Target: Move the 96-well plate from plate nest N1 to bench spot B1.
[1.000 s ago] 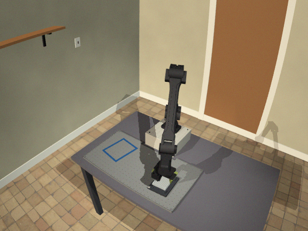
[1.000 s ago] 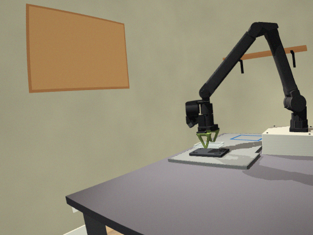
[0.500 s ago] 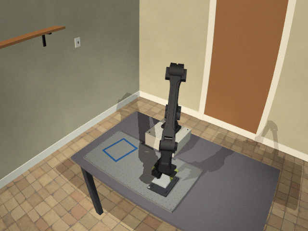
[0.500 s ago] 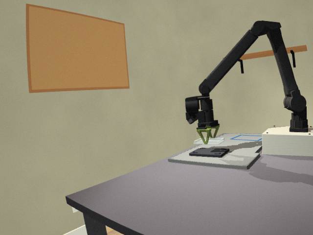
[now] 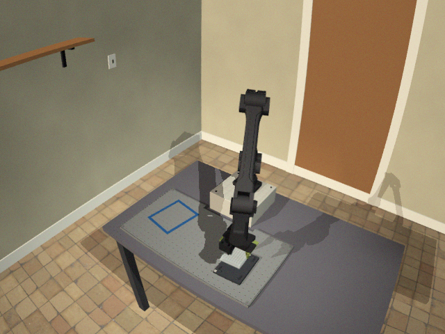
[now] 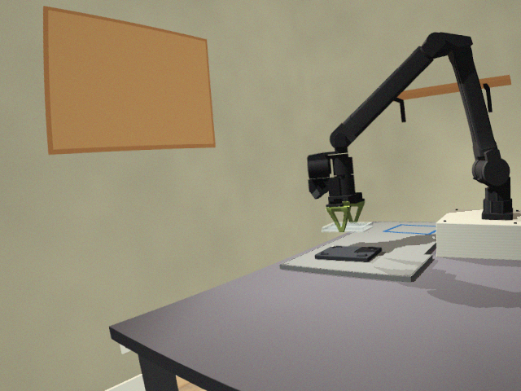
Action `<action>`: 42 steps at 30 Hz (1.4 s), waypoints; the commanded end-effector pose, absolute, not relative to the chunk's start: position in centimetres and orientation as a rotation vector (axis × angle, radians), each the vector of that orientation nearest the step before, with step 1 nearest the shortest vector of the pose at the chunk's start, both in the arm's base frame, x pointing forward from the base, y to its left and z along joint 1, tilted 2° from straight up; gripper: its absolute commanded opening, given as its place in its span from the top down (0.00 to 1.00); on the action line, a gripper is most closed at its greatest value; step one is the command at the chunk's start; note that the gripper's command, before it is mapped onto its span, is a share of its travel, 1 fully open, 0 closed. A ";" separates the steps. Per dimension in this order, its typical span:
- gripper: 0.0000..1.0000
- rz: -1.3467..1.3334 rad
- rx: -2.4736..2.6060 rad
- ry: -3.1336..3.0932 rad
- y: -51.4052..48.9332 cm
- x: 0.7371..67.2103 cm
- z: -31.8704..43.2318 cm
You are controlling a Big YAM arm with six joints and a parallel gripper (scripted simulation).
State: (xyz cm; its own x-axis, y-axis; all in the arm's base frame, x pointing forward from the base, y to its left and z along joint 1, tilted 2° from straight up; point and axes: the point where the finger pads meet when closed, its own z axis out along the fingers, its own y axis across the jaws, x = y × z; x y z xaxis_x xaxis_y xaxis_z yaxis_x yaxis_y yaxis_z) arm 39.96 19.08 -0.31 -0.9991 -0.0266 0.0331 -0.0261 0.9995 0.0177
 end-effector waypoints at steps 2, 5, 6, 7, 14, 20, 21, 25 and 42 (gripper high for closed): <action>1.00 -0.076 0.045 -3.187 19.8 42.8 3.7; 1.00 -0.076 0.043 -3.188 19.7 42.8 4.3; 1.00 -0.076 0.043 -3.188 19.7 42.8 4.5; 1.00 -0.076 0.043 -3.188 19.7 42.8 4.5; 1.00 -0.058 0.043 -3.157 19.7 41.7 2.8; 1.00 -0.058 0.043 -3.157 19.7 41.7 2.8; 1.00 -0.058 0.043 -3.157 19.7 41.7 2.8; 1.00 -0.058 0.043 -3.157 19.7 41.7 2.8; 1.00 -0.054 -0.338 -3.141 14.9 40.4 2.5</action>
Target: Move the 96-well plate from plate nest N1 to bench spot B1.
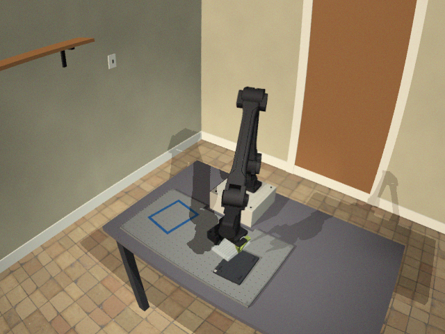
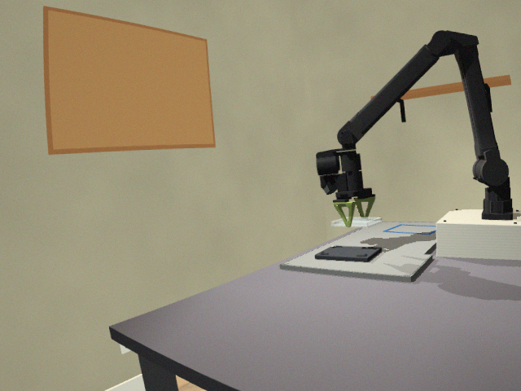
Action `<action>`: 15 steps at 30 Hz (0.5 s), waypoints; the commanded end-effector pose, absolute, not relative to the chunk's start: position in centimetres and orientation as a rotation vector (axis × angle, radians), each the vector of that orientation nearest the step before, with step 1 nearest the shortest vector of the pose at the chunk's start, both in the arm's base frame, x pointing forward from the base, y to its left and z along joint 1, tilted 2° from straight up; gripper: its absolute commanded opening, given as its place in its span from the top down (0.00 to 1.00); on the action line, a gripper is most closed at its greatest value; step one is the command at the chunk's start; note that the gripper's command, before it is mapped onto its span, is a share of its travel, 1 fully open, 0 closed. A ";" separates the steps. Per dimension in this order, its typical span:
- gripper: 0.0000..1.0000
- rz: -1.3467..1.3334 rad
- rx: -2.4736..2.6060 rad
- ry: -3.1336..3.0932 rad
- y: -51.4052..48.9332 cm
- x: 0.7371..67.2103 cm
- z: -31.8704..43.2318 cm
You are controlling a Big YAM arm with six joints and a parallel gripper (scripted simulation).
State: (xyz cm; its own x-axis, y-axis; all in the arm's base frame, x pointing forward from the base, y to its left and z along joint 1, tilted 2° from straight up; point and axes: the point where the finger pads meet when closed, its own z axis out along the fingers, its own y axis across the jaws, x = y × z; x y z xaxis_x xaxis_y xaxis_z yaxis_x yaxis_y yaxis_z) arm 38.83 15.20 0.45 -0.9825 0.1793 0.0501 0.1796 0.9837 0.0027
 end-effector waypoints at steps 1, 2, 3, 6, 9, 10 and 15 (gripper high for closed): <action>1.00 -0.054 -0.338 -3.141 14.9 40.4 2.5; 1.00 -0.054 -0.338 -3.141 14.9 40.4 2.5; 1.00 -0.091 -0.293 -3.191 15.8 42.4 4.2; 1.00 -0.053 -0.303 -3.145 13.6 40.1 2.4; 1.00 -0.049 -0.303 -3.143 12.6 39.8 2.4; 1.00 -0.050 -0.303 -3.145 12.3 39.8 2.3; 1.00 -0.048 -0.303 -3.145 10.6 39.4 2.2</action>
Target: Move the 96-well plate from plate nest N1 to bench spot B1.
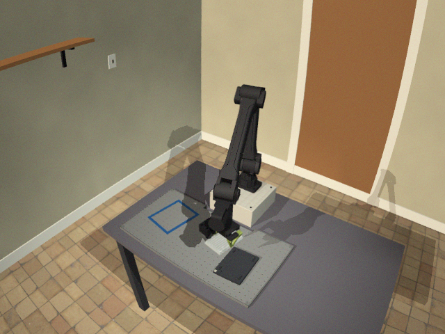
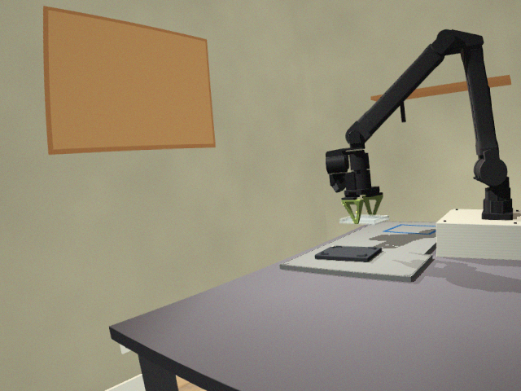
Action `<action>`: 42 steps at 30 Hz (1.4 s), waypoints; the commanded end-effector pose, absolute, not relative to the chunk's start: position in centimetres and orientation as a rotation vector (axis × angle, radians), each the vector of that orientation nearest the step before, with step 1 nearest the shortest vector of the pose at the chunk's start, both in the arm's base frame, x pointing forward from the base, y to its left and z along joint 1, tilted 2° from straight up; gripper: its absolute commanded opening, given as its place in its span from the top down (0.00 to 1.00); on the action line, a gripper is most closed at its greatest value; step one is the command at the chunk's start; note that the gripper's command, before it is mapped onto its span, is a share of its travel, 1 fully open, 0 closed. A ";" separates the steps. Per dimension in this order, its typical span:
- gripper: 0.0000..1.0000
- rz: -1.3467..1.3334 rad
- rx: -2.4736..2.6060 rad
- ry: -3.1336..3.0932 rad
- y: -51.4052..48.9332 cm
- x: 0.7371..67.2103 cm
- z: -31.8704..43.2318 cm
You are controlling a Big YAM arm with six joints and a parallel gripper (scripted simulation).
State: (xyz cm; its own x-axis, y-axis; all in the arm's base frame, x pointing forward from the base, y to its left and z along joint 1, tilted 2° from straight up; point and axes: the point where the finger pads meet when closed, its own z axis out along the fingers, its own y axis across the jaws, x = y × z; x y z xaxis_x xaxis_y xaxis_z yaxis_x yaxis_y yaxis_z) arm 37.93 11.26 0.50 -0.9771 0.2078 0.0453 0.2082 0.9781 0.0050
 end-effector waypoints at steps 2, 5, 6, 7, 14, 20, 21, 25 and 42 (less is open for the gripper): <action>1.00 -0.048 -0.303 -3.146 10.0 39.3 2.2; 1.00 -0.075 -0.307 -3.192 10.2 41.5 3.8; 1.00 -0.058 -0.305 -3.164 9.5 40.0 2.8; 1.00 -0.046 -0.303 -3.145 9.0 39.0 2.1; 1.00 -0.042 -0.304 -3.150 6.7 38.7 2.1; 1.00 -0.036 -0.303 -3.143 5.0 38.0 1.9; 1.00 -0.036 -0.303 -3.143 5.0 38.0 1.9; 1.00 -0.033 -0.303 -3.141 3.7 37.7 1.8; 1.00 -0.028 -0.305 -3.163 -1.3 37.5 2.0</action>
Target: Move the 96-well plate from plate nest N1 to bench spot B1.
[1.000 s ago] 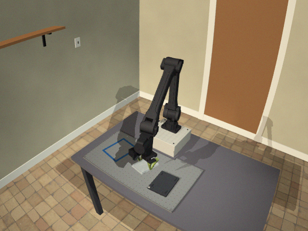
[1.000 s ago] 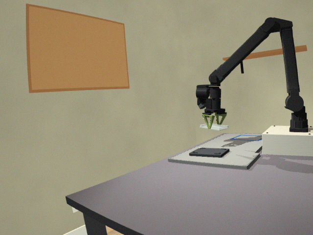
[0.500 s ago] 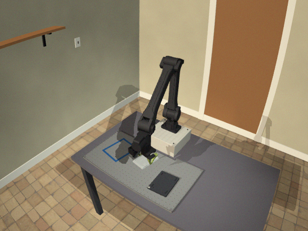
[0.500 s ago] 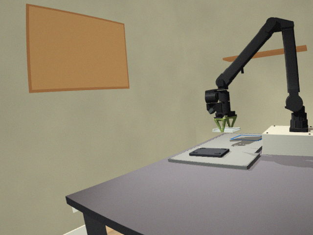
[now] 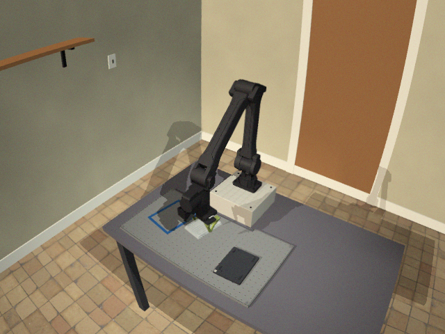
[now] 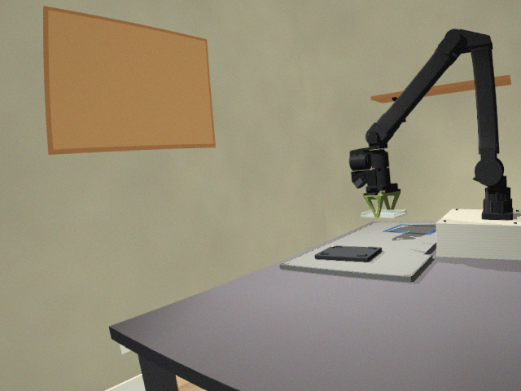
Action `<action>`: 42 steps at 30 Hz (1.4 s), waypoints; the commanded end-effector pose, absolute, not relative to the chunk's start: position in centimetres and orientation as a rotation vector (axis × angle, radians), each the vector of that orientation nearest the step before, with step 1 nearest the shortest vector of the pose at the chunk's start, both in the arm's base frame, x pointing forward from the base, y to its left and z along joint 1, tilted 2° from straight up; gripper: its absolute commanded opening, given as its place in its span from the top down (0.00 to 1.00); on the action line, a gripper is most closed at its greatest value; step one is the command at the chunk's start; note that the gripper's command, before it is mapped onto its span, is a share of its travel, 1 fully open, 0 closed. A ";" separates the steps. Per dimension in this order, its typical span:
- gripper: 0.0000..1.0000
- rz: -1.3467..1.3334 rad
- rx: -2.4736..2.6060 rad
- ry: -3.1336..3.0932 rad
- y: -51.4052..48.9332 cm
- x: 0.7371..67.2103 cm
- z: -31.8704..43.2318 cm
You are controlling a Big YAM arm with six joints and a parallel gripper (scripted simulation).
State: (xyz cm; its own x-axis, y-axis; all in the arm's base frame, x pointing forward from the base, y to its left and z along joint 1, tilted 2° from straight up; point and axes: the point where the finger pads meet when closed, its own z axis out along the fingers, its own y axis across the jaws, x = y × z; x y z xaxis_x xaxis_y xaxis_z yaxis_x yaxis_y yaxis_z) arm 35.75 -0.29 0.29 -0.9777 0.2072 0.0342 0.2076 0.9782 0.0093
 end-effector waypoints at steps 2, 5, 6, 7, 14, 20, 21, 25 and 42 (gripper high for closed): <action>1.00 -0.025 -0.303 -3.143 -2.0 36.4 1.5; 1.00 -0.023 -0.305 -3.162 -3.0 37.1 2.0; 1.00 -0.023 -0.305 -3.162 -3.4 37.0 1.9; 1.00 -0.023 -0.304 -3.152 -3.6 36.4 1.6; 1.00 -0.020 -0.305 -3.164 -5.4 36.8 2.0; 1.00 -0.014 -0.304 -3.155 -7.4 35.8 1.6; 1.00 -0.012 -0.304 -3.159 -7.8 35.9 1.7; 1.00 -0.009 -0.304 -3.149 -9.1 35.5 1.4; 1.00 0.003 -0.304 -3.151 -14.6 35.4 1.2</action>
State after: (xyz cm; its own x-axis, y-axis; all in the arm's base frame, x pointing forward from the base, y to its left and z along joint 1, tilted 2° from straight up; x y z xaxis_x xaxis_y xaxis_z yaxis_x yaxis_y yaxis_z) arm 33.10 -12.63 -0.02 -0.9764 0.2136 0.0306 0.2141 0.9767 0.0143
